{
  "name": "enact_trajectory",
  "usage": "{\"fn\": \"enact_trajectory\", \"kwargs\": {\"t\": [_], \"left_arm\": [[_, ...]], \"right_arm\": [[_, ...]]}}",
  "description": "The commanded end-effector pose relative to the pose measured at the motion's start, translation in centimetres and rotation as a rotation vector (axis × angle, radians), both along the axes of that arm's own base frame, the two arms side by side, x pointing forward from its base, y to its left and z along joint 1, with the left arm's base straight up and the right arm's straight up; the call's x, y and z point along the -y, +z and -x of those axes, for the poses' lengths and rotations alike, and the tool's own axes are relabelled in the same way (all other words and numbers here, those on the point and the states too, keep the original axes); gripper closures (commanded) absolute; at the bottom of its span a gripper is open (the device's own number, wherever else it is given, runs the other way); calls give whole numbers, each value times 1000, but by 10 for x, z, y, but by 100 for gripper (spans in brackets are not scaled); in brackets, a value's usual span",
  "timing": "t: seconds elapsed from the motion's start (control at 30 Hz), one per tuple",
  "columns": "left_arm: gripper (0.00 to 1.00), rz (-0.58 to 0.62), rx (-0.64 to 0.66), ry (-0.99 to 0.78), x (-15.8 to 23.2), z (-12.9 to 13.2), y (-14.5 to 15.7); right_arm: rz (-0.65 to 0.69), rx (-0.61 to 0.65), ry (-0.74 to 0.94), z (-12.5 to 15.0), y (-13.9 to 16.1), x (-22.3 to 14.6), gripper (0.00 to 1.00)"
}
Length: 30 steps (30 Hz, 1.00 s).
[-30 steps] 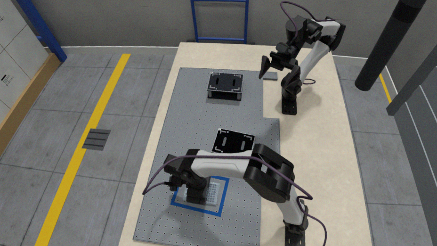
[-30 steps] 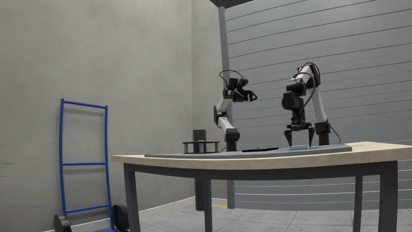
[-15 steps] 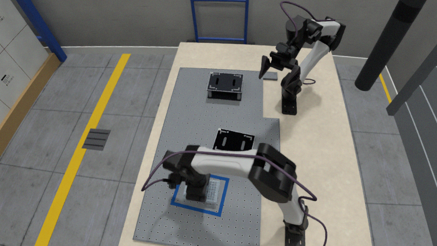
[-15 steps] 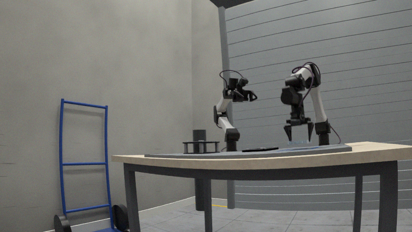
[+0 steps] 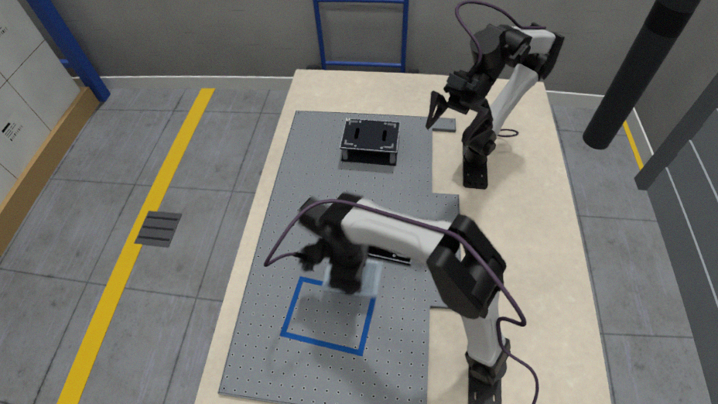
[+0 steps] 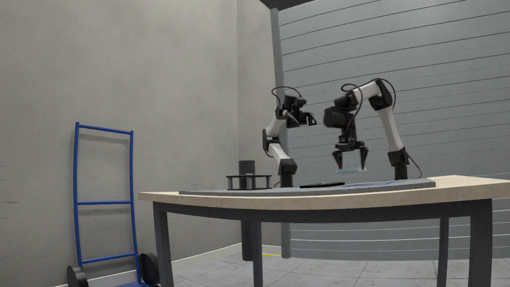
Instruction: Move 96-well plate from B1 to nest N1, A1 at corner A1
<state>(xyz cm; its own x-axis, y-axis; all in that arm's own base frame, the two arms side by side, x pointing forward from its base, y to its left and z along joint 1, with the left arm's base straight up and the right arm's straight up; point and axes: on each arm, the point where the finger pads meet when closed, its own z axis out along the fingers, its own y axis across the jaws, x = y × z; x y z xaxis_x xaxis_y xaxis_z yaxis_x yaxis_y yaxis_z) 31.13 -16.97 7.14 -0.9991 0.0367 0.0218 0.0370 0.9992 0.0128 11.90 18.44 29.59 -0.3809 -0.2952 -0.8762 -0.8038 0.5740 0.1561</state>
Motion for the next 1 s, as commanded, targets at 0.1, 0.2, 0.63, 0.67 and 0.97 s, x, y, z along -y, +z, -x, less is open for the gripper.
{"fn": "enact_trajectory", "kwargs": {"t": [0.1,0.2,0.63,0.67,0.97], "left_arm": [[20,8,-4,11,62,24,7],[20,1,0,-11,79,32,6],[20,7,6,-96,135,55,4],[20,7,6,-96,135,55,4],[20,-2,-3,-88,131,54,-13]], "right_arm": [[126,-101,-148,4,-4,18,0],[147,-106,-156,7,-1,20,0],[160,-98,-119,18,13,13,0],[160,-98,-119,18,13,13,0],[161,-97,-119,18,13,13,0]]}}
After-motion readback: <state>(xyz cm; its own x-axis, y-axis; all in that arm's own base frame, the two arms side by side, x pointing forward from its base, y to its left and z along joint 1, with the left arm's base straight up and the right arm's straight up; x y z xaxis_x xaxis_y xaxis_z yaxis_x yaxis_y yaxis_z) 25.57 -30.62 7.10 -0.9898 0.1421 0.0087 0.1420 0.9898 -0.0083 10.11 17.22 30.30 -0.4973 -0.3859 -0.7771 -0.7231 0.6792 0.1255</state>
